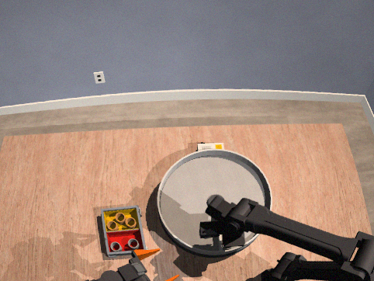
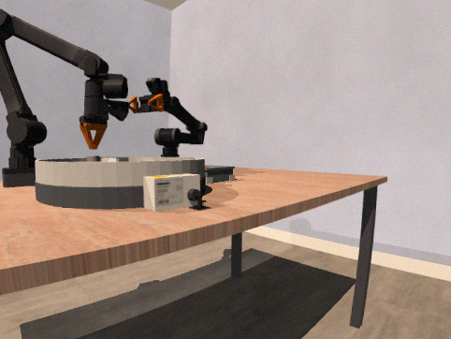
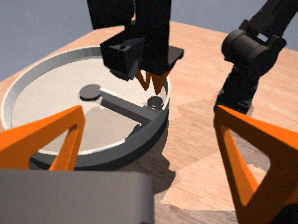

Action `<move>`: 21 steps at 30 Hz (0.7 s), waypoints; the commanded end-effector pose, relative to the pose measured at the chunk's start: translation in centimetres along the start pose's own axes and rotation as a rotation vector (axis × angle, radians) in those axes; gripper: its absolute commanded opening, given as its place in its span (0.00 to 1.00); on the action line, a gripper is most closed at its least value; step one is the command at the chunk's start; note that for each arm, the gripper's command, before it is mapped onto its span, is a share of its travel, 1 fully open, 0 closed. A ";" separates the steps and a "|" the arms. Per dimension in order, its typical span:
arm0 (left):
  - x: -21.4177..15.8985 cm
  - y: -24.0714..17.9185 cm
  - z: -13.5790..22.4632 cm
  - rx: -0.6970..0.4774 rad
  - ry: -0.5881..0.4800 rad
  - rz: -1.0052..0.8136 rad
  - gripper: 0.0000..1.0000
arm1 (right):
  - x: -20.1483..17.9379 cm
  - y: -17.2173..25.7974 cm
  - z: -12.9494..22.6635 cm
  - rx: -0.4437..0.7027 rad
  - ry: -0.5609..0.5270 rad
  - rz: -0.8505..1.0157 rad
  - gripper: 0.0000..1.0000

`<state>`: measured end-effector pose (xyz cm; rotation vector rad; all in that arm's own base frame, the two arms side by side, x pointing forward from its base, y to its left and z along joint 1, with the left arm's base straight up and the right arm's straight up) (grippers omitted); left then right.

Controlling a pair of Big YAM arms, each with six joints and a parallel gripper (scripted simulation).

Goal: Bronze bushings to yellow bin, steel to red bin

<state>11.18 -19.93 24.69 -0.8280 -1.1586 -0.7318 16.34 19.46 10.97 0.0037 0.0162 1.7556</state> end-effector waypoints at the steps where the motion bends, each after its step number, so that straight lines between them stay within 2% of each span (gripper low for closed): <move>1: 1.7 -0.6 0.6 -0.018 -0.025 -0.019 1.00 | 0.6 -1.0 1.5 -0.027 -0.013 0.027 0.29; 18: 2.0 -0.4 0.5 -0.009 -0.037 -0.006 1.00 | 0.2 -0.8 -2.0 -0.009 -0.002 0.035 0.29; 21: 2.0 -0.4 0.5 -0.009 -0.037 -0.006 1.00 | 0.9 -1.6 -1.2 -0.032 -0.020 0.034 0.29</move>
Point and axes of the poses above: on each arm, the point where the finger pads meet when closed, its own z axis back along the fingers, its own y axis across the jaws, x = y × z, the point moved 3 cm from there along z, back along the fingers, and after that the axes turned 10 degrees about z, right-handed, at the moved point
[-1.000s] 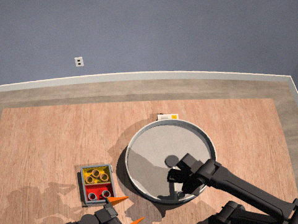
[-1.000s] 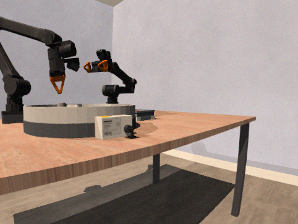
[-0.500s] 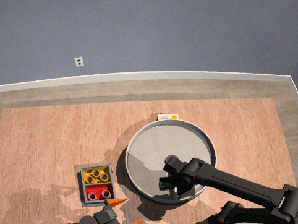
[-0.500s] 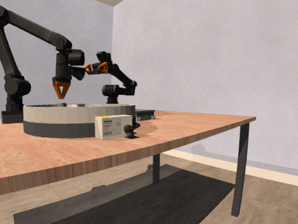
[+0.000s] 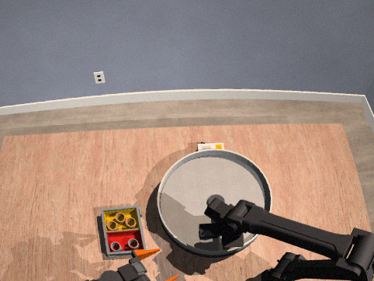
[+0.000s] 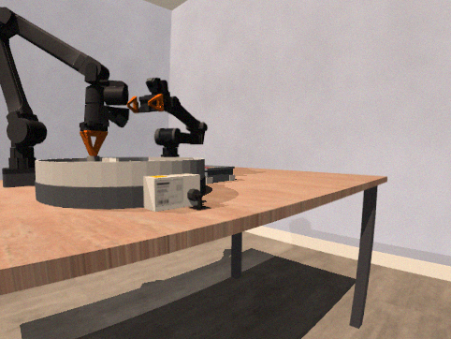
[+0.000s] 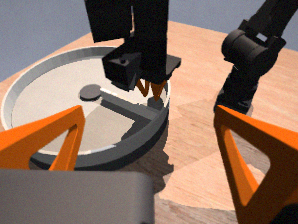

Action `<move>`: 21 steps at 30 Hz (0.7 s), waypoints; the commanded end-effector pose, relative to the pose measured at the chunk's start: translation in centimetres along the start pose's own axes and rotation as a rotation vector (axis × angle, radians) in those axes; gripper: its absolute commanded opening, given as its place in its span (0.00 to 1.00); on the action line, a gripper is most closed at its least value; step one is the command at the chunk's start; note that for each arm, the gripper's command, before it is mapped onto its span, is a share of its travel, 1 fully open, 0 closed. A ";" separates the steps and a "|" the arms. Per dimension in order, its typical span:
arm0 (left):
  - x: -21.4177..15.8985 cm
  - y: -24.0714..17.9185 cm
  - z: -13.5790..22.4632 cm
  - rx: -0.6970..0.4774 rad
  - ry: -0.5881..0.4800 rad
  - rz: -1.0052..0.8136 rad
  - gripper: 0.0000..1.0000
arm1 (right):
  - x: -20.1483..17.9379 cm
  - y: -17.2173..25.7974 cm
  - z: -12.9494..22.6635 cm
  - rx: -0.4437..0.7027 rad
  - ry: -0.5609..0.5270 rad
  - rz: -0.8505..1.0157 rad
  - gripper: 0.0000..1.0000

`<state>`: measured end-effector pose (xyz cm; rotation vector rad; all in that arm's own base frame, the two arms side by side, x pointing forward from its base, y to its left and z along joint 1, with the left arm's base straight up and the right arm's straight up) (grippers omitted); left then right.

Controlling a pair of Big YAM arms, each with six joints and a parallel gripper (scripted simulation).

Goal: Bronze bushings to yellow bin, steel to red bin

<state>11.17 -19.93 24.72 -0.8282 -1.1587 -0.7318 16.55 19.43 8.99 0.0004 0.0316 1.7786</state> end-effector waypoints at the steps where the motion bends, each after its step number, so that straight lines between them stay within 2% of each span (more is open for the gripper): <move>1: 2.0 -0.4 0.5 -0.008 -0.036 -0.006 1.00 | 0.9 -1.5 0.5 -0.037 -0.027 0.009 0.29; 11: 2.0 -0.4 0.5 -0.008 -0.036 -0.006 1.00 | 0.2 -0.7 -1.9 -0.016 -0.012 0.005 0.29; 13: 2.0 -0.4 0.5 -0.008 -0.036 -0.006 1.00 | 0.7 -1.3 -1.0 -0.039 -0.029 0.005 0.14; 21: 2.0 -0.4 0.5 -0.008 -0.036 -0.006 1.00 | 0.5 -1.0 -1.1 -0.040 -0.030 0.005 0.05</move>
Point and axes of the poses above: on each arm, the point where the finger pads meet when closed, its own z axis back along the fingers, its own y axis across the jaws, x = y × z, the point moved 3 cm from there along z, back along the fingers, and after that the axes turned 10 degrees about z, right-handed, at the moved point
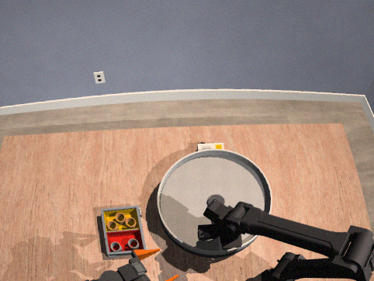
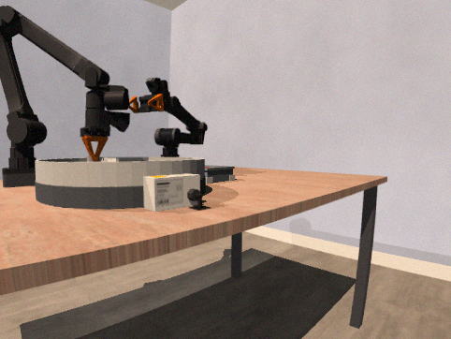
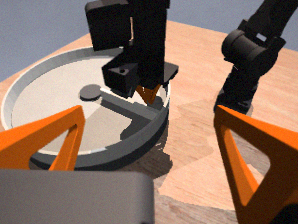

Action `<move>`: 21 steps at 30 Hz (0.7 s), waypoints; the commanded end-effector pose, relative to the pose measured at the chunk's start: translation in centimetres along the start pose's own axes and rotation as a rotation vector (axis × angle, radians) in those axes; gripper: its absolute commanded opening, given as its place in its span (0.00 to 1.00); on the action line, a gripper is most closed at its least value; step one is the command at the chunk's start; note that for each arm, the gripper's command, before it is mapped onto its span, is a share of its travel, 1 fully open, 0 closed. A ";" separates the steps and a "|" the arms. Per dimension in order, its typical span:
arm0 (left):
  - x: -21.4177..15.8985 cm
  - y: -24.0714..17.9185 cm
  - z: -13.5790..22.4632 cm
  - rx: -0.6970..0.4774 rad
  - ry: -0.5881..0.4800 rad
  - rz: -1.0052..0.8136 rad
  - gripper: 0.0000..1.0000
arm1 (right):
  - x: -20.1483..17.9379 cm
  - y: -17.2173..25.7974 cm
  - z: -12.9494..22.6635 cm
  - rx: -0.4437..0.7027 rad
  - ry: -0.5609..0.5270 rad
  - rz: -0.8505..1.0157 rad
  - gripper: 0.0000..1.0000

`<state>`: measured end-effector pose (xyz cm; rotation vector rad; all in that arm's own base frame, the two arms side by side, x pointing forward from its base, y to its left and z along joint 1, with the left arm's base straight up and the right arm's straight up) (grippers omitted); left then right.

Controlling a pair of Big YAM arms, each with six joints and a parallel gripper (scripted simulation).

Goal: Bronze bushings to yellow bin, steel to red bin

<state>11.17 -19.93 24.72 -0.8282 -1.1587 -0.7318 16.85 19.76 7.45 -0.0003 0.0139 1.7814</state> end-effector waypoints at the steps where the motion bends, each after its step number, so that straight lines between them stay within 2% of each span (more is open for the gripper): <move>1: 2.0 -0.4 0.5 -0.008 -0.036 -0.006 1.00 | 0.2 -0.5 0.4 -0.027 -0.020 0.003 0.04; 3: 2.0 -0.4 0.5 -0.008 -0.036 -0.006 1.00 | 0.5 -0.8 1.2 -0.035 -0.026 0.003 0.00; 10: 2.0 -0.4 0.5 -0.008 -0.036 -0.006 1.00 | 0.8 -1.1 6.6 -0.046 -0.036 0.001 0.00; 12: 2.0 -0.4 0.5 -0.008 -0.036 -0.006 1.00 | 0.8 -1.1 6.6 -0.046 -0.036 0.001 0.00; 16: 2.0 -0.4 0.5 -0.008 -0.036 -0.006 1.00 | 0.7 -0.9 9.9 -0.047 -0.037 0.002 0.00; 21: 2.0 -0.4 0.5 -0.008 -0.036 -0.006 1.00 | 1.0 -1.0 10.2 -0.030 -0.024 -0.008 0.00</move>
Point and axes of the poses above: on each arm, the point where the finger pads meet when closed, its own z axis back along the fingers, its own y axis across the jaws, x = y × z, the point moved 3 cm from there along z, back along the fingers, and after that the axes turned 10 degrees about z, right-handed, at the moved point
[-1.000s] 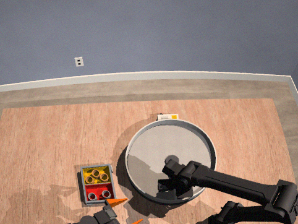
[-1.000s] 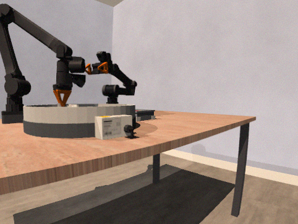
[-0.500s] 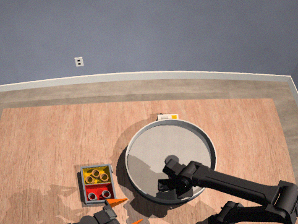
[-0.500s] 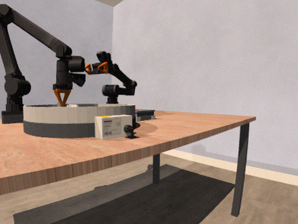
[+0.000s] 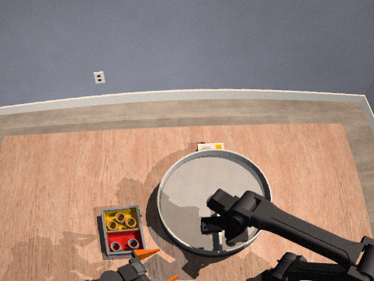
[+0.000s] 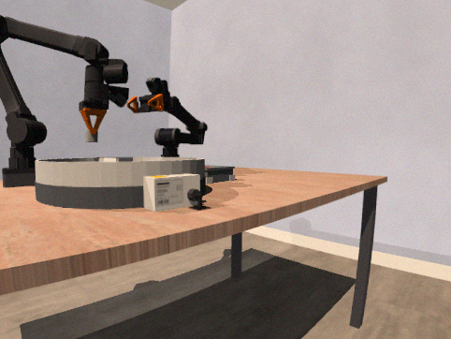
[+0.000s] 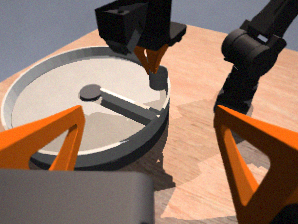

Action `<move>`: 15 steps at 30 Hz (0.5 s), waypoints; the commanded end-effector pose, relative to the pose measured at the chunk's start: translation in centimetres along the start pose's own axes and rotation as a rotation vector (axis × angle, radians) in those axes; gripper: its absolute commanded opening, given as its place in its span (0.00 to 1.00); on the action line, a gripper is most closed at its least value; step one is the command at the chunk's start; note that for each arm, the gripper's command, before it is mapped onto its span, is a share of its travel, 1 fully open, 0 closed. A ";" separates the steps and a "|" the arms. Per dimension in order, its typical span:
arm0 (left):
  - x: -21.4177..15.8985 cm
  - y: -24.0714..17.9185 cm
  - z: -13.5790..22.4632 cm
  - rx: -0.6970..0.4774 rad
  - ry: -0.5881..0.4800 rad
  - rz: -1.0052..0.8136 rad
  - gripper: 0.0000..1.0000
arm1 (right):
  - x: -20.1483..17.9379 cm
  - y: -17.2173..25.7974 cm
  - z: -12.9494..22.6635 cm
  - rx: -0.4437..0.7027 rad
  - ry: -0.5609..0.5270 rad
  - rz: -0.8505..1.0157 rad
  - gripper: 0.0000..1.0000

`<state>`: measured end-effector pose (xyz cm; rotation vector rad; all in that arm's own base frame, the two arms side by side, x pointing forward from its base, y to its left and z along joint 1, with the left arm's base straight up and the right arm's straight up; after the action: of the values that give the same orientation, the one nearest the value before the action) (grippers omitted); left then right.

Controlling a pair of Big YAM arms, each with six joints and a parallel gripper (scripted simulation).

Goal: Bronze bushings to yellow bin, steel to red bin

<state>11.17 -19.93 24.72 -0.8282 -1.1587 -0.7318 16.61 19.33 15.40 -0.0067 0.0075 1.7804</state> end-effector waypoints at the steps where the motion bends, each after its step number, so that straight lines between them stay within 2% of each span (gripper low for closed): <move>1: 3.4 -0.7 1.1 -0.010 -0.056 -0.018 1.00 | 1.9 -1.5 2.2 -0.027 -0.034 -0.011 0.00; 6: 3.8 0.2 1.8 0.019 -0.023 -0.035 1.00 | 5.9 -2.9 2.0 -0.037 -0.044 -0.062 0.00; 8: 3.8 0.2 1.8 0.019 -0.023 -0.035 1.00 | 5.9 -2.9 2.0 -0.037 -0.044 -0.062 0.00; 10: 4.1 0.0 2.3 0.009 0.003 0.026 1.00 | 8.6 -3.7 1.8 -0.036 -0.046 -0.066 0.00; 14: 5.3 0.4 4.0 0.065 0.053 0.071 1.00 | 16.5 -5.8 1.2 -0.032 -0.048 -0.048 0.00; 15: 5.7 1.0 4.4 0.110 0.057 0.046 1.00 | 18.2 -6.3 1.0 -0.031 -0.048 -0.043 0.00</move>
<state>11.63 -18.28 25.38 -0.7339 -1.0756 -0.7036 17.13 30.43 14.65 -0.0034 0.0413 1.7690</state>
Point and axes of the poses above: on each arm, the point where the finger pads meet when closed, its own z axis back along the fingers, its own y axis across the jaws, x = y × z, the point moved 3 cm from there along z, back along the fingers, and after that the axes turned 10 degrees about z, right-handed, at the moved point
